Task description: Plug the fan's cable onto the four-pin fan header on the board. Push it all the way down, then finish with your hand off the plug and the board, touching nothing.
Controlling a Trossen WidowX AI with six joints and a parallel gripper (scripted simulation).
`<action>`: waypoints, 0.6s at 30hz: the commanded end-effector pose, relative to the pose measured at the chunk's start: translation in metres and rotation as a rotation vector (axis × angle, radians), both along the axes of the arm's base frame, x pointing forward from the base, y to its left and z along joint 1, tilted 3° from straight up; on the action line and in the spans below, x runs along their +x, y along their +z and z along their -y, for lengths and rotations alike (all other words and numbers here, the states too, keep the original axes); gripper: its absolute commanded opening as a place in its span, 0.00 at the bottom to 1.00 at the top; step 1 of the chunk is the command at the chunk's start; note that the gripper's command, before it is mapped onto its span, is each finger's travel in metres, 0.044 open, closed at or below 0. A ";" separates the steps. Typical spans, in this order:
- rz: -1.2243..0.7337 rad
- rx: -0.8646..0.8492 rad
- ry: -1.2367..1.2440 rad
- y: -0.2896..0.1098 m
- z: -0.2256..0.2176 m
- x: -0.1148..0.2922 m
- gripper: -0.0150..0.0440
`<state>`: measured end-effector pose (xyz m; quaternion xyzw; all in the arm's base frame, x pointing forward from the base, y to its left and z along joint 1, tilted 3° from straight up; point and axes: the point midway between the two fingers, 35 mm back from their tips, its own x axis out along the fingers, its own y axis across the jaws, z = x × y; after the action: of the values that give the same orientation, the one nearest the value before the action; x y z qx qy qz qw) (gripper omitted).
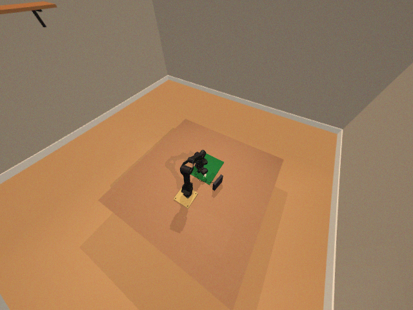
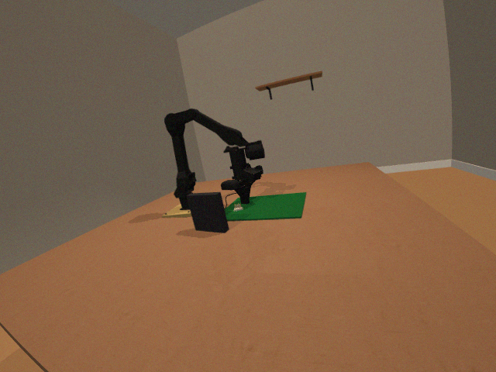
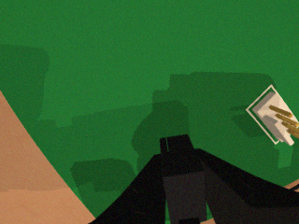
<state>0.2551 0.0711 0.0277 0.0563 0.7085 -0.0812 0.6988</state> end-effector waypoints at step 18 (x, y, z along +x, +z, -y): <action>-0.006 -0.002 0.222 0.050 0.020 0.003 0.25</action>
<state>0.2574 0.0634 0.0746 0.0130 0.7129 -0.0378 0.7001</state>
